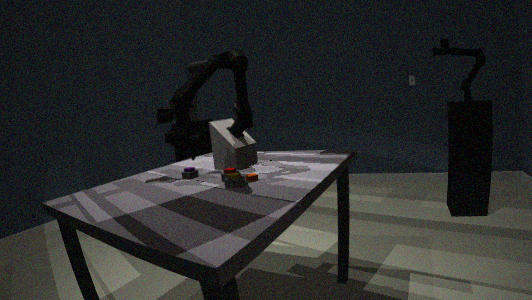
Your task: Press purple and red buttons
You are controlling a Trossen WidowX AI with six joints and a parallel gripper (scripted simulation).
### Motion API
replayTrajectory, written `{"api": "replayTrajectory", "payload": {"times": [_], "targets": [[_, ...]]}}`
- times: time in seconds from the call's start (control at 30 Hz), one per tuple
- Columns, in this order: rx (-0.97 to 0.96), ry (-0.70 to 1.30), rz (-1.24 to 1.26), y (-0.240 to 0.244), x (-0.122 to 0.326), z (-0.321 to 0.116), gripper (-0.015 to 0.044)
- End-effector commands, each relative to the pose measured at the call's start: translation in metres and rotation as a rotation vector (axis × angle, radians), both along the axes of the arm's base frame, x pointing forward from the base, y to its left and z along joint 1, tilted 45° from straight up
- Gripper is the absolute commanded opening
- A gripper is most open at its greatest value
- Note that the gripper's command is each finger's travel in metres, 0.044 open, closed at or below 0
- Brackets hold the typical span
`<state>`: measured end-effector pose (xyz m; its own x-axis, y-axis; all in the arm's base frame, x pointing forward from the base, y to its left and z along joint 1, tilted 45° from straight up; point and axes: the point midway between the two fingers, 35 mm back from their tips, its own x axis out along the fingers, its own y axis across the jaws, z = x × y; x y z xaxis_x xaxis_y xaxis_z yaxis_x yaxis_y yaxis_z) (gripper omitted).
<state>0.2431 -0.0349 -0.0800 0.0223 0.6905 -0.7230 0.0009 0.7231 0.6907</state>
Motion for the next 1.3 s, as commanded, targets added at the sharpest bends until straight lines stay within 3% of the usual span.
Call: {"api": "replayTrajectory", "payload": {"times": [0.0,0.1,1.27], "targets": [[0.009,0.003,-0.014,0.005,-0.001,-0.005,0.0085],[0.009,0.003,-0.014,0.005,-0.001,-0.005,0.0020],[0.011,0.003,-0.014,0.029,0.000,-0.029,0.0020]]}}
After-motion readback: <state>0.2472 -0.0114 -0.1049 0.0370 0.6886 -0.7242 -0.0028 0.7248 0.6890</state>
